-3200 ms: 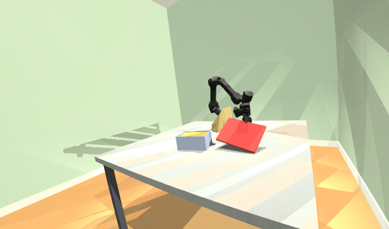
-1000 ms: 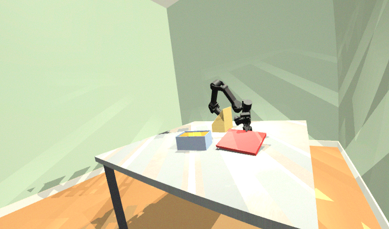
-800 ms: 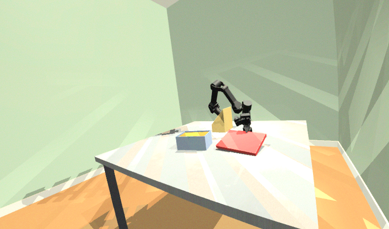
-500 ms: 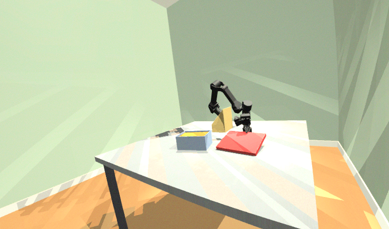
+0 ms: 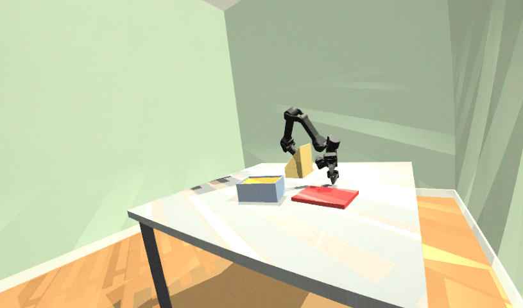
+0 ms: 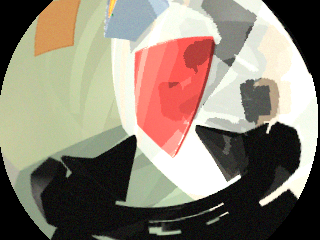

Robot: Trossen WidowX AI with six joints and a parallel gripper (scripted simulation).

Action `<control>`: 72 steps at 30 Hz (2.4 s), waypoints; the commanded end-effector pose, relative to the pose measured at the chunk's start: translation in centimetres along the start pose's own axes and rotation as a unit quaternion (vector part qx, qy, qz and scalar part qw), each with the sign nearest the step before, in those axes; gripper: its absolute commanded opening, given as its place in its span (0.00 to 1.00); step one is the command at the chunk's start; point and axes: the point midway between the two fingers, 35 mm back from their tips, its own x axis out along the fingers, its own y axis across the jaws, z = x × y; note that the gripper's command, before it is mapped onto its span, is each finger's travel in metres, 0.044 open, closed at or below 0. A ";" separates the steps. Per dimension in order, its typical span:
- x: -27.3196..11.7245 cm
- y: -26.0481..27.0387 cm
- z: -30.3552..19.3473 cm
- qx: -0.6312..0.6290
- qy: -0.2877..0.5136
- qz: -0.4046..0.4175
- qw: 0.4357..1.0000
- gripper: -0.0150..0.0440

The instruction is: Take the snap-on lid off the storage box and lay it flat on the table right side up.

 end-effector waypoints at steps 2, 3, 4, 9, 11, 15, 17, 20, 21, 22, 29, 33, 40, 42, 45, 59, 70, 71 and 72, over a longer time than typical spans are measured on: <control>-0.9 -1.0 0.2 -0.003 -0.001 -0.002 1.000 1.00; -1.1 -1.1 0.2 -0.003 -0.001 -0.002 1.000 1.00; -1.2 -1.2 0.2 -0.003 -0.001 -0.002 1.000 1.00; -2.0 -1.9 0.1 -0.003 -0.001 -0.002 1.000 1.00; -2.4 -2.2 0.1 -0.003 -0.001 -0.002 1.000 1.00; -3.0 -2.7 0.1 -0.003 0.000 -0.002 1.000 1.00; -3.3 -3.0 0.1 -0.003 0.000 -0.002 1.000 1.00; -3.8 -3.3 0.1 -0.003 0.000 -0.003 1.000 1.00; -3.9 -3.5 0.1 -0.003 0.000 -0.003 1.000 1.00; -4.1 -3.6 0.1 -0.003 0.000 -0.003 1.000 1.00; -4.6 -3.3 -0.2 -0.003 0.001 -0.003 1.000 1.00; -5.2 -2.8 -0.3 -0.003 0.001 -0.003 1.000 1.00; -6.5 -2.1 -0.3 -0.003 0.001 -0.003 1.000 1.00; -6.8 -1.9 -0.3 -0.003 0.002 -0.003 1.000 1.00; -7.4 -1.6 -0.3 -0.003 0.002 -0.003 1.000 1.00; -9.8 -0.3 -0.4 -0.003 0.003 -0.004 1.000 1.00; -11.6 0.8 -0.4 -0.003 0.003 -0.004 1.000 1.00; -11.6 0.8 -0.4 -0.003 0.003 -0.004 1.000 1.00; -11.6 0.8 -0.4 -0.003 0.003 -0.004 1.000 1.00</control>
